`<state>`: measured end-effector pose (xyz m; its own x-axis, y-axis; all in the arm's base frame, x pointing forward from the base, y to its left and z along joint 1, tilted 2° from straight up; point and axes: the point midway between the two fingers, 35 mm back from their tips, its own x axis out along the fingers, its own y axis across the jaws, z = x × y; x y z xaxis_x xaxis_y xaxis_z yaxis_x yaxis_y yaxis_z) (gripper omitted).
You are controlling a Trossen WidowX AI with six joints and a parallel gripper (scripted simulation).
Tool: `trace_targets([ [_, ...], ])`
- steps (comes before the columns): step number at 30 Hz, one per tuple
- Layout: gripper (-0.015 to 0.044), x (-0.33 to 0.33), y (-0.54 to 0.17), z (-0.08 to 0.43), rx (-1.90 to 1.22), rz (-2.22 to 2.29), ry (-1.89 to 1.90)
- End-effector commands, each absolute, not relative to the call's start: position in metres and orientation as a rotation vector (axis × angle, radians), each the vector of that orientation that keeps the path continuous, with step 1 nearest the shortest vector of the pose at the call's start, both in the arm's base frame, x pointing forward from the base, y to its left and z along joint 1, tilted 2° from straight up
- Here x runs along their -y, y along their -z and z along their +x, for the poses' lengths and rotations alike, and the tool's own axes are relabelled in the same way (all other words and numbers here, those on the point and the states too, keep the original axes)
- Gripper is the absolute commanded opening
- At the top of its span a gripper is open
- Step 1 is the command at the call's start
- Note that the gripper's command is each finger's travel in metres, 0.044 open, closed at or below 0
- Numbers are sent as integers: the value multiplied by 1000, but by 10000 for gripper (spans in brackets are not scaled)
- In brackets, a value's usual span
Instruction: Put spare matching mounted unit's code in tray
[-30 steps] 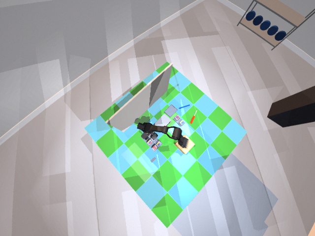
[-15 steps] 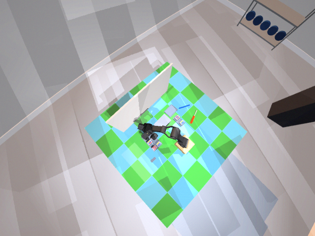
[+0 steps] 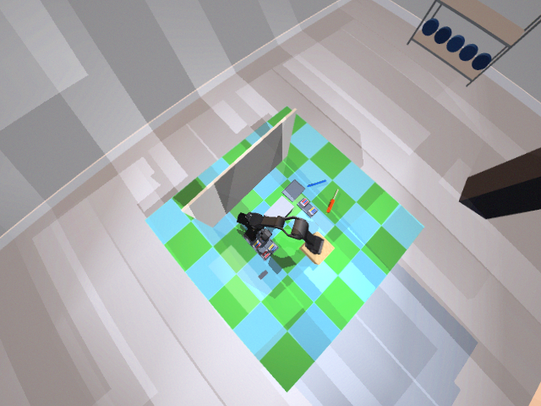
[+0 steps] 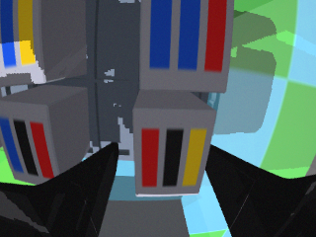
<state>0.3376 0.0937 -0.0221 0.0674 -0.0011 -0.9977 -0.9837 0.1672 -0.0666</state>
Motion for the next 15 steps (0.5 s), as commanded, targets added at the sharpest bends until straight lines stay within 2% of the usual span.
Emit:
trace_targets([
  [1,247,-94,22,338,-1231,-1113,-1039],
  [4,169,-94,22,338,-1231,-1113,-1039],
  [11,122,-94,22,338,-1231,-1113,-1039],
  [15,17,-94,22,338,-1231,-1113,-1039],
])
